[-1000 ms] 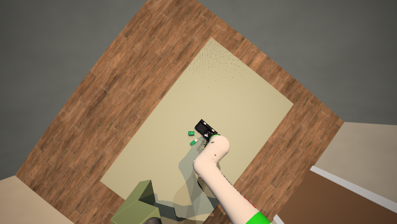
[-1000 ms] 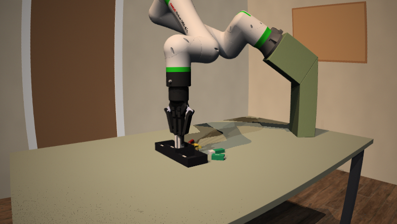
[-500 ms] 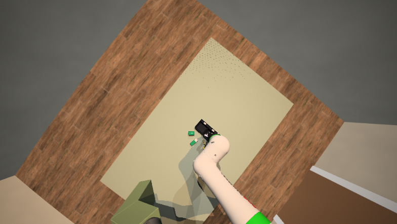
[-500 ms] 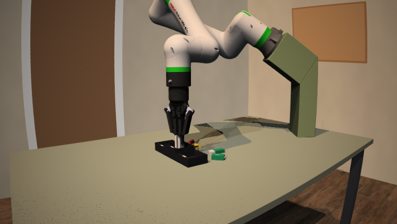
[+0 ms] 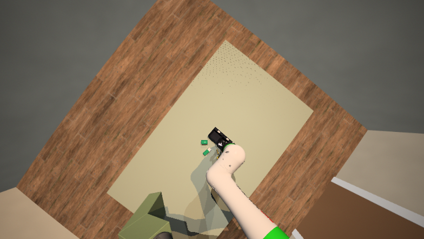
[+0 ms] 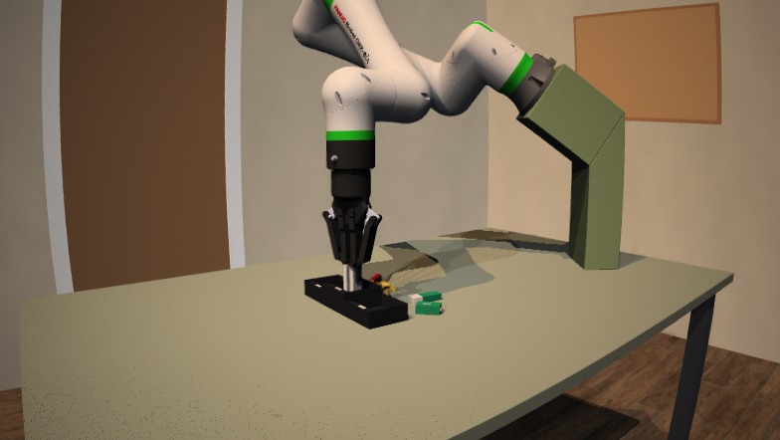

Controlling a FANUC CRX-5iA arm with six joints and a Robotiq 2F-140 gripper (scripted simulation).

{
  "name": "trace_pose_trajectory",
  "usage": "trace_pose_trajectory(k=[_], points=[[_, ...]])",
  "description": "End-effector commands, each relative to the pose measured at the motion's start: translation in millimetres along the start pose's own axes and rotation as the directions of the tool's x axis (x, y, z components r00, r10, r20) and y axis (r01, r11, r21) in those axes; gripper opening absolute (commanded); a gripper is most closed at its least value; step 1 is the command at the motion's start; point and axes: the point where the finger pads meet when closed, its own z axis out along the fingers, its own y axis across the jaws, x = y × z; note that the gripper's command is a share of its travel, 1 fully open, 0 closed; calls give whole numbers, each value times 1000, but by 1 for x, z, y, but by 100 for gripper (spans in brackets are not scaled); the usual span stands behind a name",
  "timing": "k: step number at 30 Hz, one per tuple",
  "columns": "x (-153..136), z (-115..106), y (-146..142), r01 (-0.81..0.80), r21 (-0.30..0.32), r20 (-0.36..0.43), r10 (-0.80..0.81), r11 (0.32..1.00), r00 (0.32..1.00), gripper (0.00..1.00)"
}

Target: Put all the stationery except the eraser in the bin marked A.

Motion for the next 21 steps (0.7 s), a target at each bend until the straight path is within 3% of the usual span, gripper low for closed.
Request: trace_pose_trajectory(k=[1,21], points=[[0,-4,0,0,0,0,0,1000,1000,5],[0,-33,0,0,0,0,0,1000,1000,5]])
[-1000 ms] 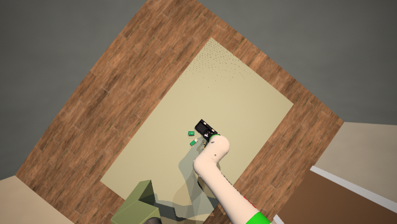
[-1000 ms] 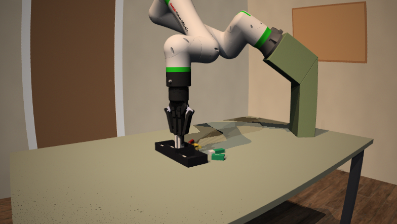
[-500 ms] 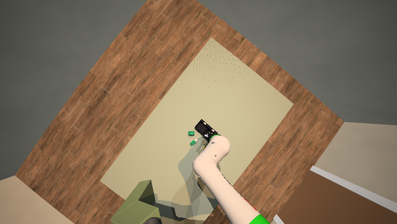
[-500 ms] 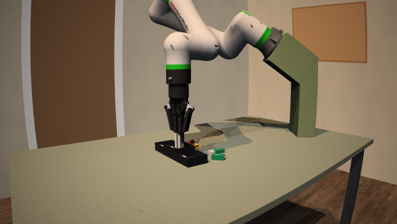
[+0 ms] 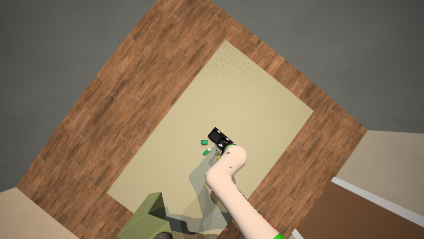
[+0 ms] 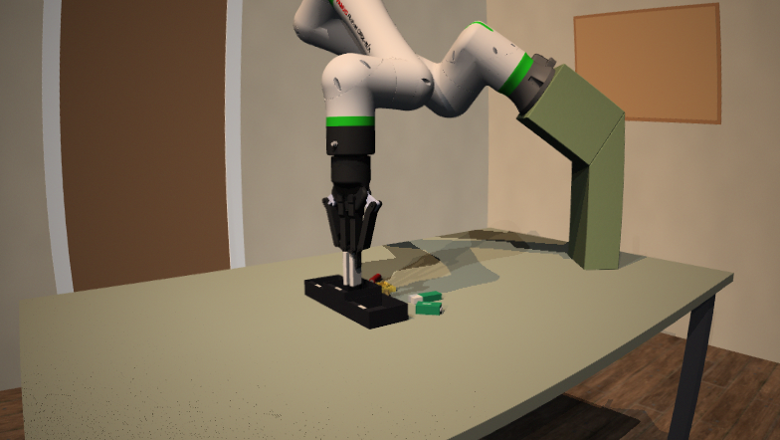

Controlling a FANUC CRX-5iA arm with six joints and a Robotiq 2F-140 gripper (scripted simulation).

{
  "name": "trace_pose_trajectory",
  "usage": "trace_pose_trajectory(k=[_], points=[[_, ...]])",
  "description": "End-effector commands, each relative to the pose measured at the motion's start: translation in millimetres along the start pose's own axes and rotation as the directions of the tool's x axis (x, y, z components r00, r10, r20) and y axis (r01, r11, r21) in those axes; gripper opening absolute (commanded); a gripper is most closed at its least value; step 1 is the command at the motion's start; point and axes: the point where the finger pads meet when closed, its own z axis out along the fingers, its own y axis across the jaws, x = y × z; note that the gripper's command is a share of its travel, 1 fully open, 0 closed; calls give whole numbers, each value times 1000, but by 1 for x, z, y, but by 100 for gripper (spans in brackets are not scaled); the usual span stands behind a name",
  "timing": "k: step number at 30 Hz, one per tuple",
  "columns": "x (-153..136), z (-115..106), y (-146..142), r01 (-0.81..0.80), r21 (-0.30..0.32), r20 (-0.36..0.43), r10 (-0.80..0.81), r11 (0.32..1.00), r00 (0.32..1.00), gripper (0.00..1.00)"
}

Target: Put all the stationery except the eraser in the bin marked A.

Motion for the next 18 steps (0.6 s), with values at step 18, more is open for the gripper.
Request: trace_pose_trajectory(k=[18], points=[[14,-31,-32,0,0,0,0,1000,1000,5]])
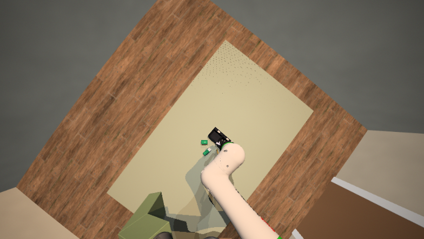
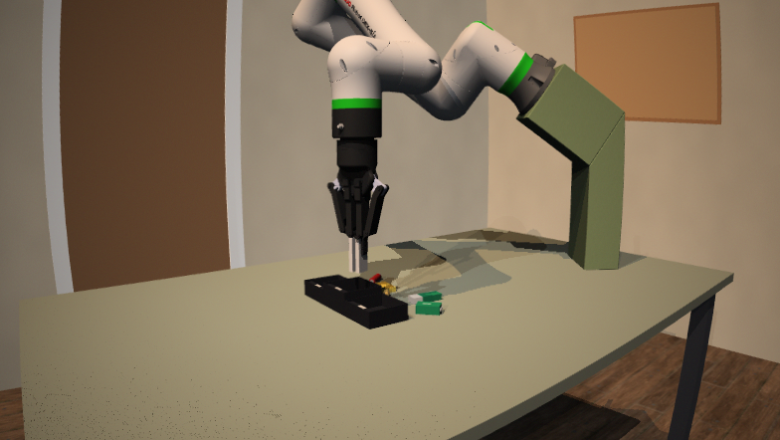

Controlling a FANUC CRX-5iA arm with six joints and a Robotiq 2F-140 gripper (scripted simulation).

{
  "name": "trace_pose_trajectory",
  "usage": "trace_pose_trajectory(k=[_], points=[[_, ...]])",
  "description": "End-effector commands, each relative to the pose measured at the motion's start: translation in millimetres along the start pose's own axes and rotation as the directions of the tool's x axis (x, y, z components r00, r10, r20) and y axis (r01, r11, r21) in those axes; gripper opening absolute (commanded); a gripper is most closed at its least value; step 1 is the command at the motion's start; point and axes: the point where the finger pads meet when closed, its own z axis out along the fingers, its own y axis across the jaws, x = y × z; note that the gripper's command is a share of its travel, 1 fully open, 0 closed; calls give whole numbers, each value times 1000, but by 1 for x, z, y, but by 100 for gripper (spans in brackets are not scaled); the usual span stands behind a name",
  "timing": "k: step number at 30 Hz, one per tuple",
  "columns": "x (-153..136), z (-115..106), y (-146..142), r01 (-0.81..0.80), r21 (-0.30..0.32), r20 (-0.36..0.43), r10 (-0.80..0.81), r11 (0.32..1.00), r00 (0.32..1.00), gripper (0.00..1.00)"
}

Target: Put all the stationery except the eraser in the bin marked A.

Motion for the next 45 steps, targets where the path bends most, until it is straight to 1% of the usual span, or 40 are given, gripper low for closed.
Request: trace_pose_trajectory(k=[1,2,12,15,17,19,34,36,41,45], points=[[5,0,-10,0,0,0,0,1000,1000,5],[5,0,-10,0,0,0,0,1000,1000,5],[25,0,-55,0,0,0,0,1000,1000,5],[25,0,-55,0,0,0,0,1000,1000,5],[25,5,-55,0,0,0,0,1000,1000,5],[25,5,-55,0,0,0,0,1000,1000,5],[25,45,-55,0,0,0,0,1000,1000,5],[25,45,-55,0,0,0,0,1000,1000,5],[25,59,-55,0,0,0,0,1000,1000,5],[25,59,-55,0,0,0,0,1000,1000,5]])
